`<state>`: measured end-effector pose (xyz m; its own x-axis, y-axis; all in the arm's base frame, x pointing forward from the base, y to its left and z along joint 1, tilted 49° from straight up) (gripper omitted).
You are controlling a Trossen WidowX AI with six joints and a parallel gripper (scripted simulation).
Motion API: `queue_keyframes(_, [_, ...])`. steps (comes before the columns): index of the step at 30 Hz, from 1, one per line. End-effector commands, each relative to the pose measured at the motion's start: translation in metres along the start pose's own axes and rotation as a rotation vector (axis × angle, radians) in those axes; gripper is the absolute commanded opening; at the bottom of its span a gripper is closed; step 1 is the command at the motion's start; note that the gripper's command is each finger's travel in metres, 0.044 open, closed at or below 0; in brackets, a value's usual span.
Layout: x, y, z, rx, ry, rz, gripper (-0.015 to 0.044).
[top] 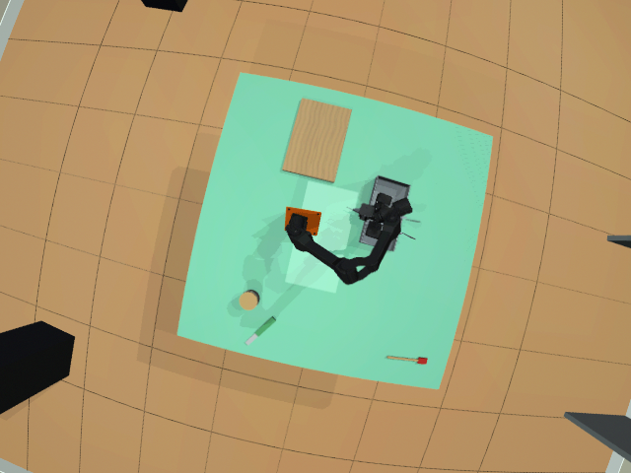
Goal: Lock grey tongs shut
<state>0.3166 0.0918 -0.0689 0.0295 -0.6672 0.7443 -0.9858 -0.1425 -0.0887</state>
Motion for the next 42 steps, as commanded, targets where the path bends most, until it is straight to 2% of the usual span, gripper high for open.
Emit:
queue_keyframes(1, [0.0,0.0,0.0,0.001,-0.001,0.0,0.0181])
queue_keyframes(26, [0.0,0.0,0.0,0.001,-0.001,0.0,0.0015])
queue_keyframes(32, [0.0,0.0,0.0,0.001,-0.001,0.0,-0.0143])
queue_keyframes(37, [-0.001,-0.001,-0.003,0.001,-0.001,0.0,-0.015])
queue_keyframes(42, [-0.005,-0.006,-0.05,0.002,-0.009,-0.004,-0.015])
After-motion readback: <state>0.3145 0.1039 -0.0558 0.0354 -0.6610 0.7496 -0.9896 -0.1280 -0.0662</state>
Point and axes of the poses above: the point midway between the two fingers, 35 mm back from their tips, its own z axis out along the fingers, its own x axis across the jaws, y = z × x, the point moved 1 cm from there along -z, back along the fingers, and after that the axes turned 4 degrees about -z, right-handed, at the moved point
